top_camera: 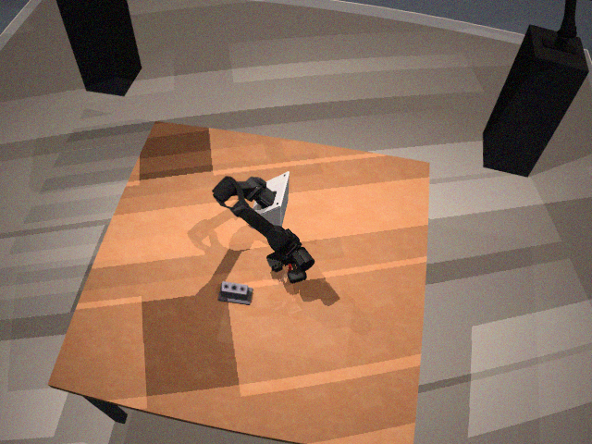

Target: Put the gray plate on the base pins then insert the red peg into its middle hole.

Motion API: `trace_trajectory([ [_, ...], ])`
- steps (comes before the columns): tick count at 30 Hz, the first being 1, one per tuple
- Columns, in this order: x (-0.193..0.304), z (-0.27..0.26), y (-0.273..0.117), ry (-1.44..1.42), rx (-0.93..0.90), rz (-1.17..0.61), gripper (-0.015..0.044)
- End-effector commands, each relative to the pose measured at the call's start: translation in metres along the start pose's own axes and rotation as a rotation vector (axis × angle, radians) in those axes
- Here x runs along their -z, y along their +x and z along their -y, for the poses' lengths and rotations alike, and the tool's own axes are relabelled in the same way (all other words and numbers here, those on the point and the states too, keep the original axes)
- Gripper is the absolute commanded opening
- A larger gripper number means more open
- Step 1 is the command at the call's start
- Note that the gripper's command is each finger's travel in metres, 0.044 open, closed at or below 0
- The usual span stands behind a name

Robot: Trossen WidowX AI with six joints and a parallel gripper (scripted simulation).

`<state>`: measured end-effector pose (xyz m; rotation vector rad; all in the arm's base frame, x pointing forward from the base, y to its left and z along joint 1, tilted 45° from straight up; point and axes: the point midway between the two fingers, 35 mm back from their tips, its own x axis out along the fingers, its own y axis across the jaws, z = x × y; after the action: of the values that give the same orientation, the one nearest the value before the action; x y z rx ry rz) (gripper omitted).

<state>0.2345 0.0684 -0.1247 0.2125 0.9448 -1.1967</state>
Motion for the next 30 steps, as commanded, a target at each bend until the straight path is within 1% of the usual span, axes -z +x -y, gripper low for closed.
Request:
trace_trajectory([
  [1,0.0005,0.0015,0.0066,-0.009,0.004,0.005,0.044],
  [6,0.0004,0.0022,0.0121,-0.009,0.005,0.006,0.044],
  [21,0.0004,0.0022,0.0121,-0.009,0.005,0.006,0.0046],
  [28,0.0004,0.0022,0.0121,-0.009,0.005,0.006,0.0],
  [30,0.0004,0.0021,0.0117,-0.009,0.004,0.006,0.0],
])
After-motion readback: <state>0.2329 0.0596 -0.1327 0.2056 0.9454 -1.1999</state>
